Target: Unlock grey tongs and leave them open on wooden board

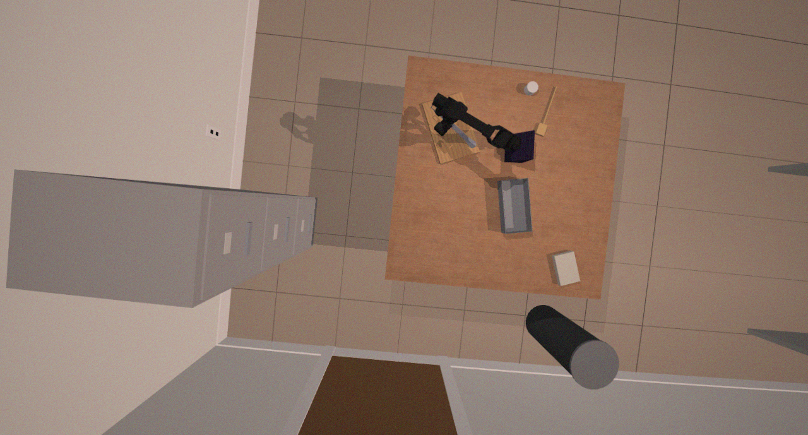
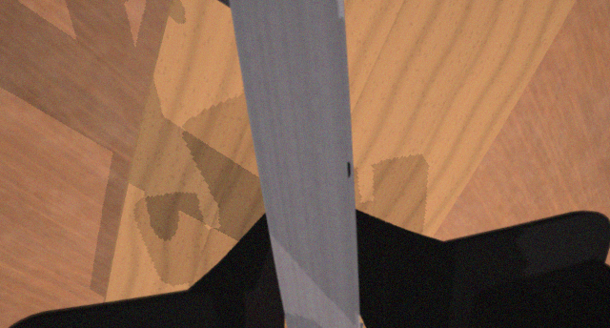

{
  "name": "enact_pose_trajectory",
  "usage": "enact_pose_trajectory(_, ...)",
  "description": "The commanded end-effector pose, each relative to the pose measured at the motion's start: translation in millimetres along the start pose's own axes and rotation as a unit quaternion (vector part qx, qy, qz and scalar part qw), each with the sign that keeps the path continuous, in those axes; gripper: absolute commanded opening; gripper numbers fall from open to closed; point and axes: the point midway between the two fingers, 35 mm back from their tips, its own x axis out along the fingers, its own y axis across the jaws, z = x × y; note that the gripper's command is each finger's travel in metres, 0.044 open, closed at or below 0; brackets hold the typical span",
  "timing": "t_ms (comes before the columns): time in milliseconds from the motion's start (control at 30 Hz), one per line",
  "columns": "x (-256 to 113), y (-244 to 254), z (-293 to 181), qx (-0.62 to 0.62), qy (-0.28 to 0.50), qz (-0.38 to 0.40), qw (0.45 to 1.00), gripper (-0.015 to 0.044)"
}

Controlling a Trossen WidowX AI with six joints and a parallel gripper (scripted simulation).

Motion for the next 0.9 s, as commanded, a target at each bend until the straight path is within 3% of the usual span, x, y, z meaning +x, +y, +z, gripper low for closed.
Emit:
enact_pose_trajectory(0, -10.9, -3.7, 3.9, -0.007, -0.026, 0.006, 1.000, -0.0150)
enact_pose_trajectory(533, -18.4, -9.3, 8.5, -0.008, -0.050, 0.008, 0.999, -0.0150)
enact_pose_trajectory(867, -35.3, -16.6, 12.5, 0.020, -0.152, 0.004, 0.988, -0.0150)
